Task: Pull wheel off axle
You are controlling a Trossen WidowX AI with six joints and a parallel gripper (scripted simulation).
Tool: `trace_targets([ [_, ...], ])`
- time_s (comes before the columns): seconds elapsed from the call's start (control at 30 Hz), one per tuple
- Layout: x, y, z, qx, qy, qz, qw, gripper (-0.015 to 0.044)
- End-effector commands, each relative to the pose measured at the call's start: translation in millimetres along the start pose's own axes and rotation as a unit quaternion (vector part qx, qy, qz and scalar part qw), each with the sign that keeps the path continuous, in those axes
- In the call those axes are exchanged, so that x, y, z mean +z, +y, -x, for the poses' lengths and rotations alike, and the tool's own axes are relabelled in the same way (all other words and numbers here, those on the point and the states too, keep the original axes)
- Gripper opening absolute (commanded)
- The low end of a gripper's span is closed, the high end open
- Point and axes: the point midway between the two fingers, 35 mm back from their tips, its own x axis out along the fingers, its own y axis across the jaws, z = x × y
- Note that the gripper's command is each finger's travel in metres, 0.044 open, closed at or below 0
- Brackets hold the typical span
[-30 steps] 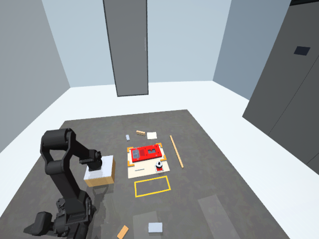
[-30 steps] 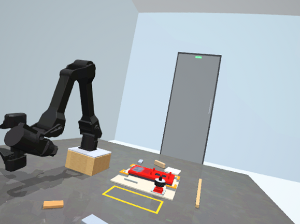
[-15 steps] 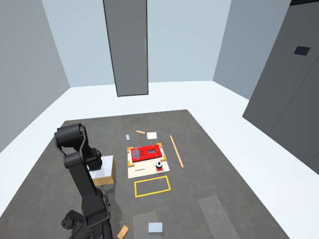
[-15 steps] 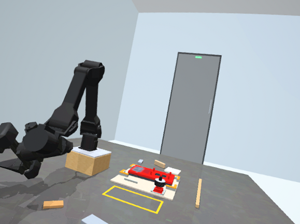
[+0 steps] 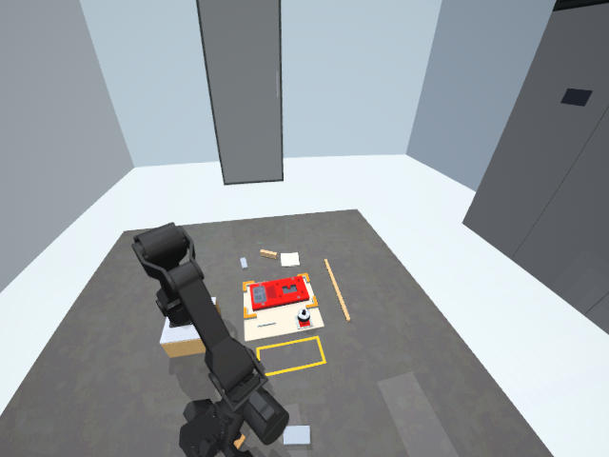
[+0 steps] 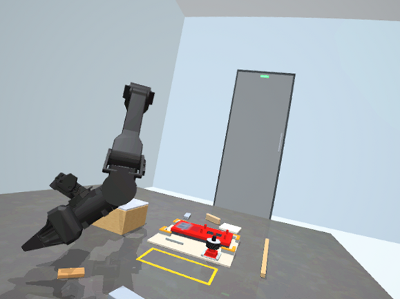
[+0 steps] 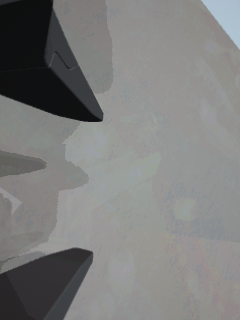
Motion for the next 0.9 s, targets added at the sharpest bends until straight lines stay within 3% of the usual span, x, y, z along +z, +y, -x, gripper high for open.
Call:
trace_targets([
  [0.0, -23.2, 16.4, 28.1, 0.031, 0.047, 0.102, 0.993, 0.0300],
  [0.23, -66.9, 29.4, 83.5, 0.091, 0.117, 0.294, 0.944, 0.0300],
  [0.47, -101.4, 26.8, 140.3, 0.156, 0.161, 0.462, 0.858, 0.0300],
  [0.63, -126.2, 17.6, 183.1, 0.203, 0.190, 0.577, 0.768, 0.0300],
  [0.87, -156.2, -8.0, 247.2, 0.272, 0.220, 0.719, 0.601, 0.0300],
])
